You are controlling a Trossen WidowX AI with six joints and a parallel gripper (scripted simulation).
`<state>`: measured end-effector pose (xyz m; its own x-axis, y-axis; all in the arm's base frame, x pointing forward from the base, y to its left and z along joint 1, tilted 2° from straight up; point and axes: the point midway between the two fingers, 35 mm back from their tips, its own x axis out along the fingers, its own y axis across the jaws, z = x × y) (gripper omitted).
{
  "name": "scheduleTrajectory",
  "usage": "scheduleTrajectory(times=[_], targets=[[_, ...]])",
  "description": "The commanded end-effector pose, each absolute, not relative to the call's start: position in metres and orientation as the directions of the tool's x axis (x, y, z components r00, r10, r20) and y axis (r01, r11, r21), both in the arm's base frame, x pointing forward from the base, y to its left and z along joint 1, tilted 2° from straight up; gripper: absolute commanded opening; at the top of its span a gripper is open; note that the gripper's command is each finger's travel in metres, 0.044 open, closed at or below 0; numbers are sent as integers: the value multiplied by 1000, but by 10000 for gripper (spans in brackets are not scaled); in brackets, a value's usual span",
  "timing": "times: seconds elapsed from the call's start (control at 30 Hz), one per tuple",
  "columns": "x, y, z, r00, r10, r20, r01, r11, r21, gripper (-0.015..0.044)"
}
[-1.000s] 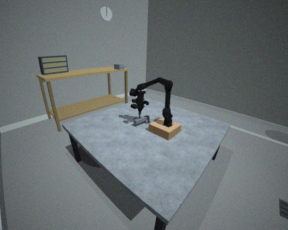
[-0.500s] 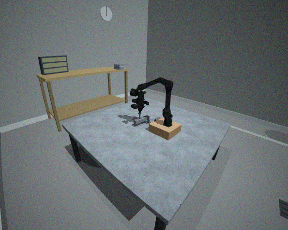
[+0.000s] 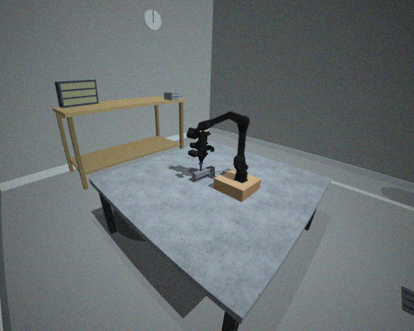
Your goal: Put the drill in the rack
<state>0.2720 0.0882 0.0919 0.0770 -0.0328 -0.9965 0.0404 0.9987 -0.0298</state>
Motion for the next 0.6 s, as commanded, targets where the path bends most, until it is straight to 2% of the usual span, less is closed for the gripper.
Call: scheduleTrajectory(times=[0.0,0.57], targets=[[266,91,74,34,-33,-999,36,999,-32,0],[266,92,63,34,-33,-999,36,999,-32,0]])
